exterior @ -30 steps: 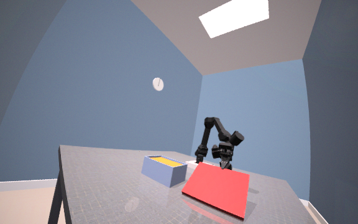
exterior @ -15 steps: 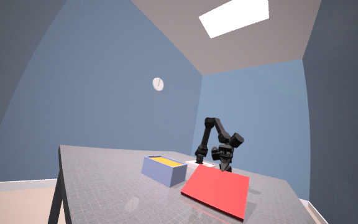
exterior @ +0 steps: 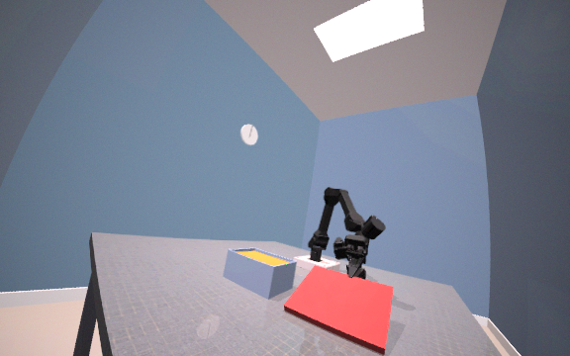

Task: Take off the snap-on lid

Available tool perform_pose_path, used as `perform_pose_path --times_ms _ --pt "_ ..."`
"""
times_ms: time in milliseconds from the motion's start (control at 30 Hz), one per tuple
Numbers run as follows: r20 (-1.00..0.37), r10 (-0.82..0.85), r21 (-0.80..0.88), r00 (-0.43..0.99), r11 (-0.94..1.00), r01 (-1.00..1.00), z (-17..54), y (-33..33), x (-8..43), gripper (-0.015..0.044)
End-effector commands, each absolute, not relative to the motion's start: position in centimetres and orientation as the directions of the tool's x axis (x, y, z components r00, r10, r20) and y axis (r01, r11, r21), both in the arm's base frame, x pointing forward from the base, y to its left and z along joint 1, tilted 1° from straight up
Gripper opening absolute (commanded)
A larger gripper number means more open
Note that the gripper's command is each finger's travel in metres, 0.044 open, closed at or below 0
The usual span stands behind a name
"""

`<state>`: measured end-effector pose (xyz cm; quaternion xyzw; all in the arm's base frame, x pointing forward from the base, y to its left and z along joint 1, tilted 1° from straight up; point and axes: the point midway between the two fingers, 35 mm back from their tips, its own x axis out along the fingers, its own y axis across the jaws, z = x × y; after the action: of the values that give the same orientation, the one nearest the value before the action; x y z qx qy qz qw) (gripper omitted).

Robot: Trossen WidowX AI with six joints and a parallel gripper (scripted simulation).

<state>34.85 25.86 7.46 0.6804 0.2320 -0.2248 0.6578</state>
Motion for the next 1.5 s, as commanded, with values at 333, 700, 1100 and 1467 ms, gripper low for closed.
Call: perform_pose_path --times_ms 333,700,1100,1467 --pt "-0.63 0.01 0.777 0.777 -0.013 0.63 5.1 25.6 34.5 0.0" --pt "-0.618 0.016 0.786 0.786 -0.022 0.618 5.5 25.9 34.9 0.0026" --pt "-0.629 0.01 0.777 0.777 -0.013 0.63 5.6 25.9 34.8 0.0301" --pt "-0.631 0.01 0.775 0.776 -0.013 0.631 5.4 25.7 32.5 0.044"
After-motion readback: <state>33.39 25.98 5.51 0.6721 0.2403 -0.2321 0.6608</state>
